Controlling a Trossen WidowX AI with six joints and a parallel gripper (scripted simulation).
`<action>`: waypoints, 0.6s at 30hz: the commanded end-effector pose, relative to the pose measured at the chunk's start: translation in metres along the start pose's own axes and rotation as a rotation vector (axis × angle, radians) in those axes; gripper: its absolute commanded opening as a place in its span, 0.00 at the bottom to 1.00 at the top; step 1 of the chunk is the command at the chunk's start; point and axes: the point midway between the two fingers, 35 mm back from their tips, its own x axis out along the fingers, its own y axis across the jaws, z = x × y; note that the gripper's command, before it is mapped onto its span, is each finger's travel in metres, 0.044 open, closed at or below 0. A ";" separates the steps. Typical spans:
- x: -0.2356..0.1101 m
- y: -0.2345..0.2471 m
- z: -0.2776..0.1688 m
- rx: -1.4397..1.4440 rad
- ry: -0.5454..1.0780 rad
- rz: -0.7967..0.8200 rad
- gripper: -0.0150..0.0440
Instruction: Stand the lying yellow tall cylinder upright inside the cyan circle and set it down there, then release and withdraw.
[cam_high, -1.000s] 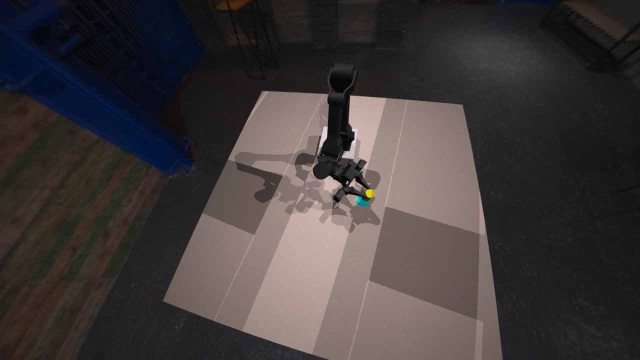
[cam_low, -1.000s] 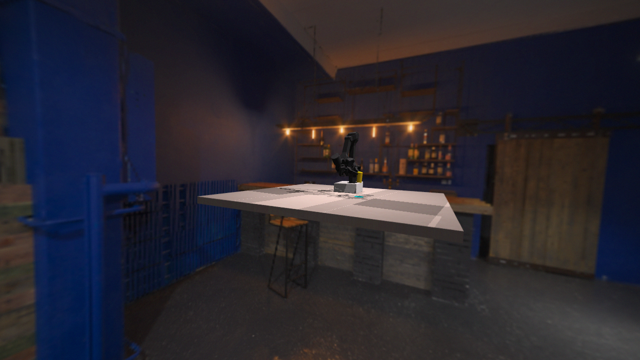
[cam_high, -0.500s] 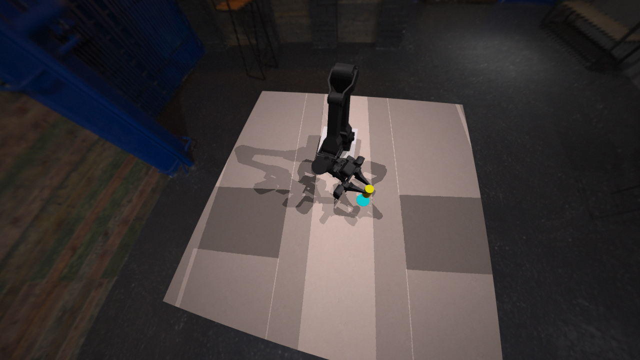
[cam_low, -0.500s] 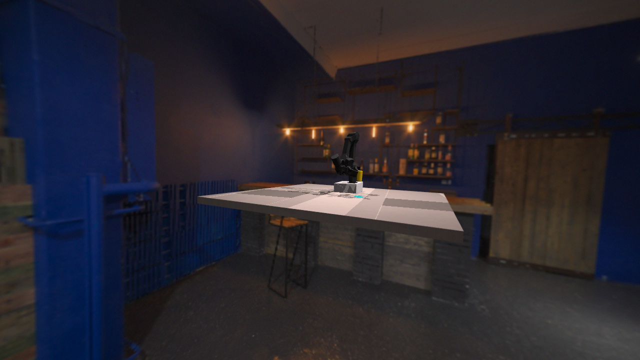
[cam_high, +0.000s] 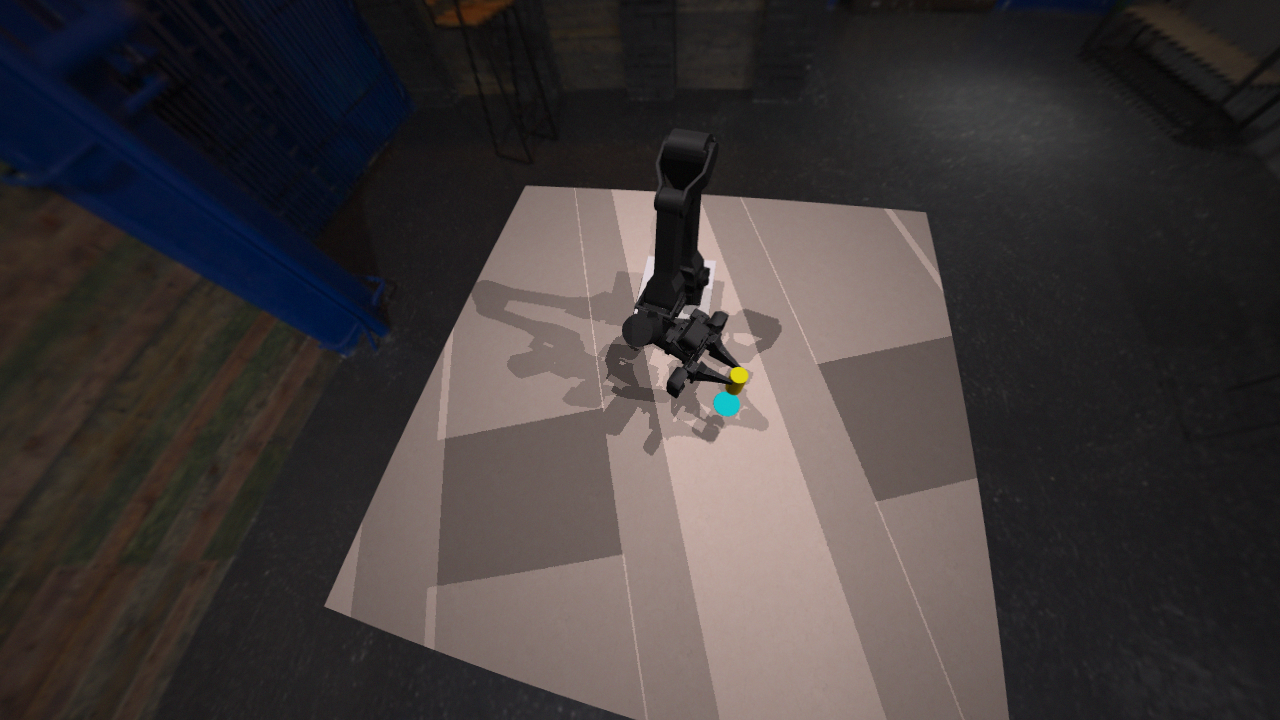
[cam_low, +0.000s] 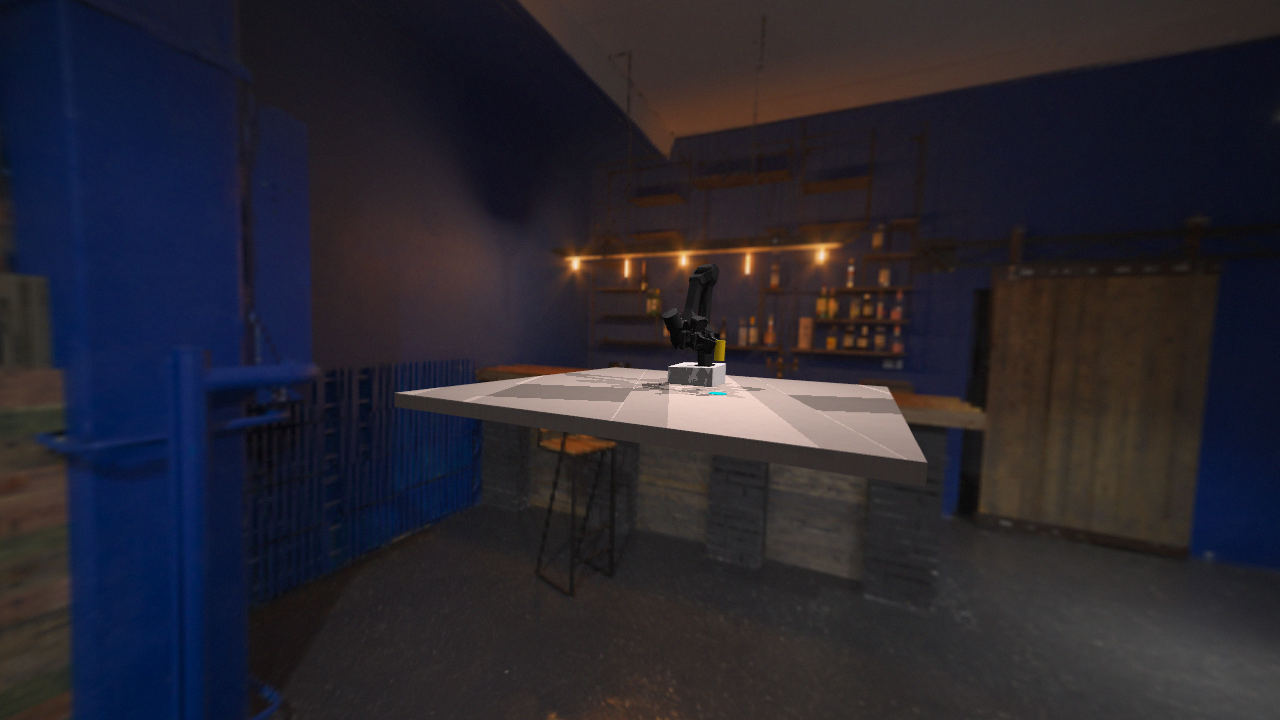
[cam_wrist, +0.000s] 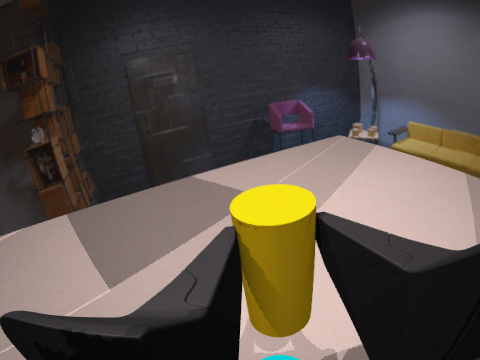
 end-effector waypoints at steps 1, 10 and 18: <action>0.000 0.002 0.000 0.005 -0.003 0.004 0.43; 0.000 0.002 -0.001 0.005 -0.003 0.004 0.43; 0.002 -0.002 -0.014 0.005 -0.003 0.004 0.43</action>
